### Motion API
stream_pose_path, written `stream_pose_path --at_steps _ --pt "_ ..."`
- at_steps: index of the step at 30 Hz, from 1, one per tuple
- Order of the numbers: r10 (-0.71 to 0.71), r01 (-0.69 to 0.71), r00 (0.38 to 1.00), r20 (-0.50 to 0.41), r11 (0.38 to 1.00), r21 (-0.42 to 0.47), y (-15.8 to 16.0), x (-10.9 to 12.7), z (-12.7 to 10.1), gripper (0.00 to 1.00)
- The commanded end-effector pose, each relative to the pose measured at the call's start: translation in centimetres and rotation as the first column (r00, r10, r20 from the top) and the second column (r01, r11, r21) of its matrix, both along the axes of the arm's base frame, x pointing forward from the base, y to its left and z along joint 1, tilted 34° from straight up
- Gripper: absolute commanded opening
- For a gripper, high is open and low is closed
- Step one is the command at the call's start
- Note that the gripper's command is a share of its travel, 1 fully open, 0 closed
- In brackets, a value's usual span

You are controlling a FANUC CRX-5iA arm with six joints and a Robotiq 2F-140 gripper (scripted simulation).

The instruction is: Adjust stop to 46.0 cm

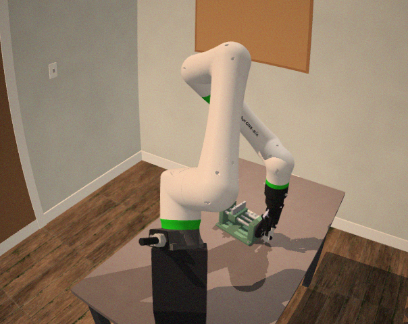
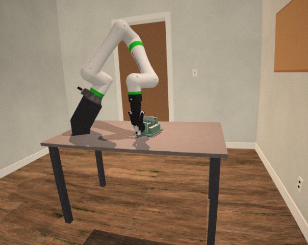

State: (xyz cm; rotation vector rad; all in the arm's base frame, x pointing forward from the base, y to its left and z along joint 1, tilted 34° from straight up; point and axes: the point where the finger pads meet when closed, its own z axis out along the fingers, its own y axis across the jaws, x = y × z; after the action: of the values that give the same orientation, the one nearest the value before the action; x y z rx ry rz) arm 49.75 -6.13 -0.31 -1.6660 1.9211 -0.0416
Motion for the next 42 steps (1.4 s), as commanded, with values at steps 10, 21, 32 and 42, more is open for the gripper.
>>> stream_pose_path --at_steps 10,21,32,42 --pt "0.0 0.0 1.0 0.001 1.0 0.0 -0.03 0.05 0.03 0.04" --pt "0.0 0.0 1.0 0.001 1.0 0.0 -0.03 0.05 0.03 0.04" --pt "0.0 0.0 1.0 0.001 1.0 0.0 -0.03 0.05 0.03 0.33" --pt "0.0 0.0 1.0 0.001 1.0 0.0 -0.03 0.05 0.03 0.33"
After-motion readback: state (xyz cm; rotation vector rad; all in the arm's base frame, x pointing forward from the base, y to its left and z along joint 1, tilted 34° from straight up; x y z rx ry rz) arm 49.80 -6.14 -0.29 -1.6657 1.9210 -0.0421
